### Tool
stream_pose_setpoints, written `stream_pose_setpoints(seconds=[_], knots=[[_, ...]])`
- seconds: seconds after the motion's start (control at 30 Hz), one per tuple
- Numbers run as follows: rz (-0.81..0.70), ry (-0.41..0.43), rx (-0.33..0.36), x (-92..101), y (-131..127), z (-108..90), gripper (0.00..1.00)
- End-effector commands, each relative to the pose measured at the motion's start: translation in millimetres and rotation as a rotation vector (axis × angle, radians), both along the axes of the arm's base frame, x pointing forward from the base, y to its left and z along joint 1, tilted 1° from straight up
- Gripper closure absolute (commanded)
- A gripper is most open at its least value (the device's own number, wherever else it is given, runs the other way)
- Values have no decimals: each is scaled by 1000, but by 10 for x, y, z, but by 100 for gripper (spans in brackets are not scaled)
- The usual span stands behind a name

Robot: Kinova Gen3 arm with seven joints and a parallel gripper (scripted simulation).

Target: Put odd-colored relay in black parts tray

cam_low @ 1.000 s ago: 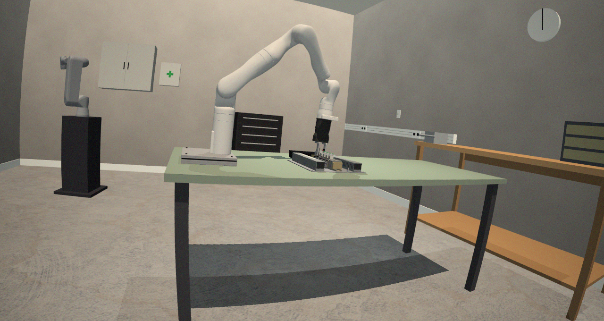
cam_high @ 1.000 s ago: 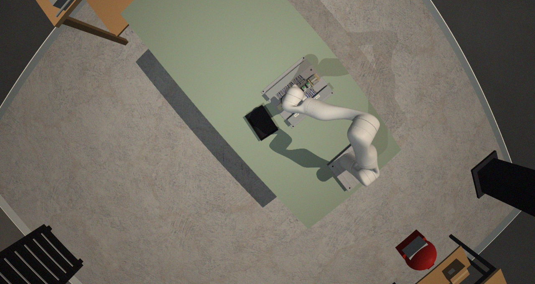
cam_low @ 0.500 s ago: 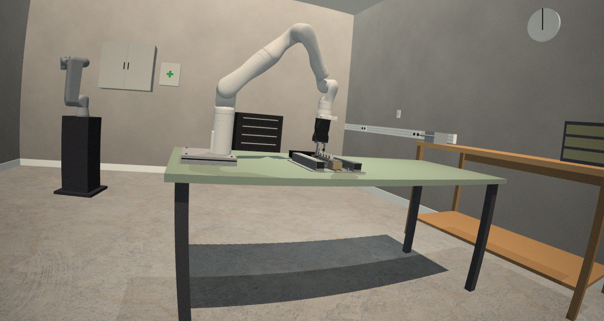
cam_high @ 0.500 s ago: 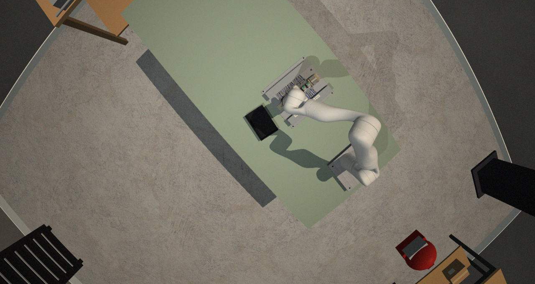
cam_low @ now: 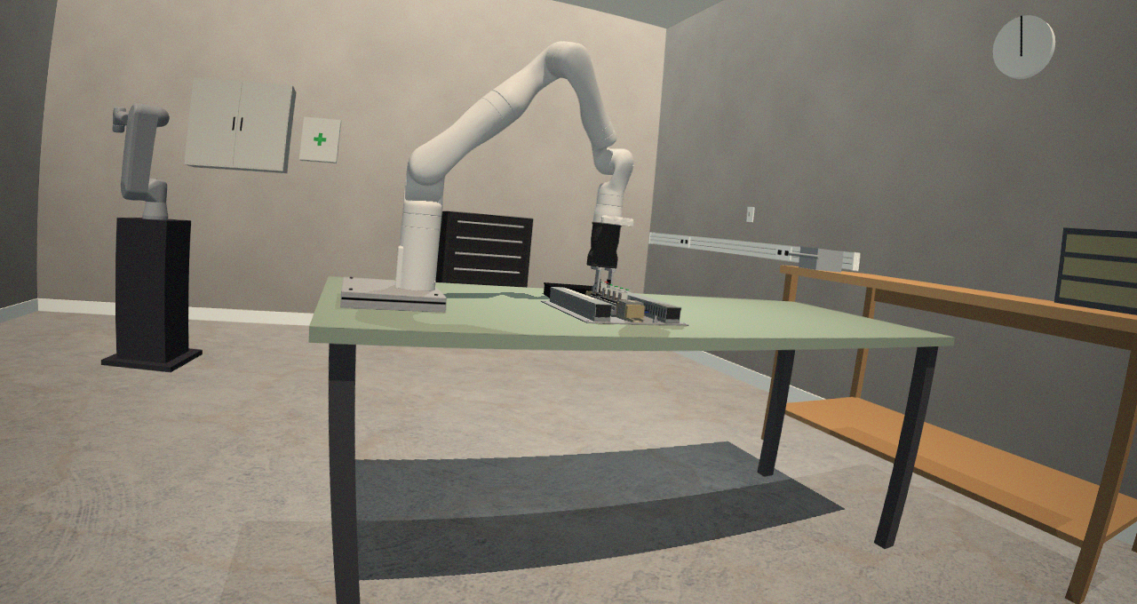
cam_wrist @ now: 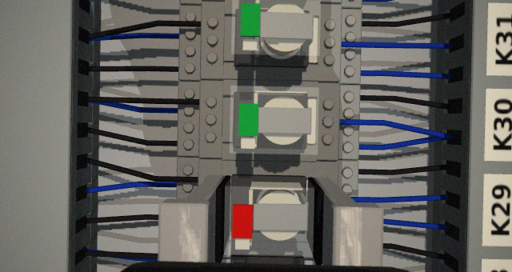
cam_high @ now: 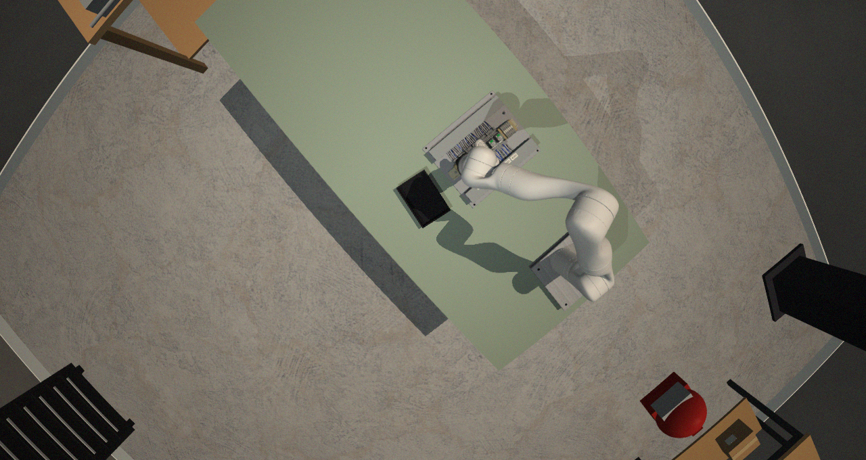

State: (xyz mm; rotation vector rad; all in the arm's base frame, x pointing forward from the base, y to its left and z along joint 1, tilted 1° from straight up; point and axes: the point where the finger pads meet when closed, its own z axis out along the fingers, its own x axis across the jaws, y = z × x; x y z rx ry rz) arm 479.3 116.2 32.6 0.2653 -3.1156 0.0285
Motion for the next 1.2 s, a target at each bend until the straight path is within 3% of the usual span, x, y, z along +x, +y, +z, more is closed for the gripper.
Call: stream_pose_setpoints(seconds=[0.0,1.17], knots=[[0,-4,1,5,2,9,100],[1,-55,10,-10,-1,12,100]])
